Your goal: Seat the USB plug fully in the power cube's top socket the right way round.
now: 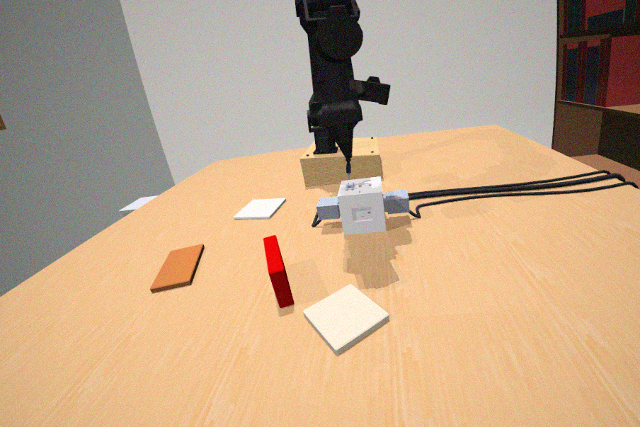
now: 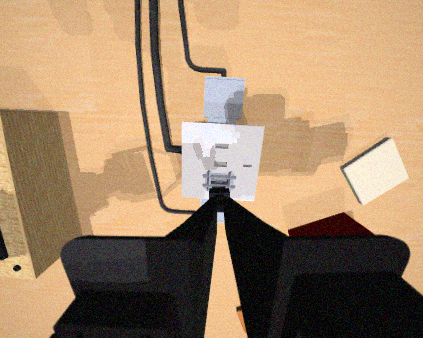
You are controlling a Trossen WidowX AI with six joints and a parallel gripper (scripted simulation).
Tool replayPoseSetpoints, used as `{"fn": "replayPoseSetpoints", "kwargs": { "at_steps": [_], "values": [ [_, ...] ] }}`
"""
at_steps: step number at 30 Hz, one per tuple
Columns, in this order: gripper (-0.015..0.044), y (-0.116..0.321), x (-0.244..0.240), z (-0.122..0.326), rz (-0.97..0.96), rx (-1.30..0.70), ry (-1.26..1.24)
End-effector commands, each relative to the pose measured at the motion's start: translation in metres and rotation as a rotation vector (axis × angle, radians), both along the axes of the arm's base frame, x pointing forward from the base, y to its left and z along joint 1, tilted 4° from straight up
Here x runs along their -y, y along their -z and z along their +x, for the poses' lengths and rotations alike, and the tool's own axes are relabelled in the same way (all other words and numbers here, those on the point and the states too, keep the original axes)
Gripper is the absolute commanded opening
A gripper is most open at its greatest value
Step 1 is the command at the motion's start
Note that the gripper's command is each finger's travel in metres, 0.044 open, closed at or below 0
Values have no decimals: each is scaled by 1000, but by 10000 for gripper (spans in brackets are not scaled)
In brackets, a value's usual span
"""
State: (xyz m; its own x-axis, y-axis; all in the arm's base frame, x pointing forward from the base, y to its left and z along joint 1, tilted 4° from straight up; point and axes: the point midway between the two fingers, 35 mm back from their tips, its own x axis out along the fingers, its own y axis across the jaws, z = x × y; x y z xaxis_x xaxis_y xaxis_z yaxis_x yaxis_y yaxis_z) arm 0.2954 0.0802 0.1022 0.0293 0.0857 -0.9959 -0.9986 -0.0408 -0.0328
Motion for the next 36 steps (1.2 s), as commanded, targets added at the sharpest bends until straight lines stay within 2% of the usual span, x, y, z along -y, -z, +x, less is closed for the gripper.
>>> {"fn": "replayPoseSetpoints", "kwargs": {
  "at_steps": [1, 12, 36],
  "values": [
    [0, -4, 0, 0, 1, 3, -5],
    [0, -5, 0, 0, 2, -4, 58],
    [0, -4, 0, 0, 20, -59, 691]
  ]
}}
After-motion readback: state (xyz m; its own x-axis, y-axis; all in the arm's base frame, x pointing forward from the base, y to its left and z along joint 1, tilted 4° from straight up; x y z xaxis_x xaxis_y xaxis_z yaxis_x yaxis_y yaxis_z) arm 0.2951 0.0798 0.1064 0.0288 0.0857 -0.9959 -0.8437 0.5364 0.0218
